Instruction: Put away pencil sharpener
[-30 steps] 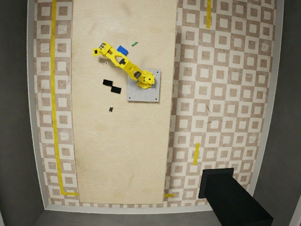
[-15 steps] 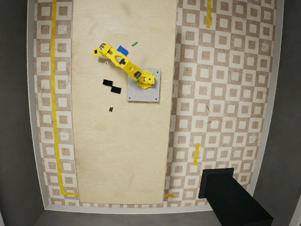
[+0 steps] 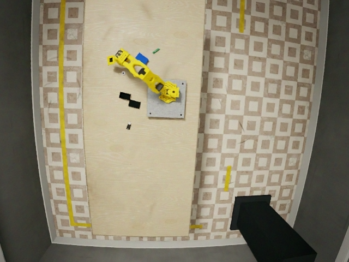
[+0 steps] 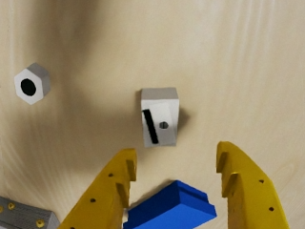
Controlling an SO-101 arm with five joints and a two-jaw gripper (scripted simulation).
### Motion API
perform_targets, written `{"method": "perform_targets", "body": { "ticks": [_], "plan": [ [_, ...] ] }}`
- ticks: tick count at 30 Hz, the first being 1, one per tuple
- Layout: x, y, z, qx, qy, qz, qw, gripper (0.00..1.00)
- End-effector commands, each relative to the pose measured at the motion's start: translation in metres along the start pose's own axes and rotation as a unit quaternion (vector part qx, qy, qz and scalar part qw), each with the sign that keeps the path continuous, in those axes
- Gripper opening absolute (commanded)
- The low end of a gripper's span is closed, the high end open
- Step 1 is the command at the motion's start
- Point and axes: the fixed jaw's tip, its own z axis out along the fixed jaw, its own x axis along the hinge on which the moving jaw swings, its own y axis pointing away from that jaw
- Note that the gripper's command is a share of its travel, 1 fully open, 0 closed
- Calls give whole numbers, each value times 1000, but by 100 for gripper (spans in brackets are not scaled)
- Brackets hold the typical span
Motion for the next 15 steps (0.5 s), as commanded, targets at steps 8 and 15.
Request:
{"method": "perform_targets", "body": {
  "ticks": [8, 15],
  "plan": [
    [4, 3, 11, -11, 11, 6, 1000, 18],
    [4, 3, 14, -11, 11, 6, 1000, 18]
  ]
}}
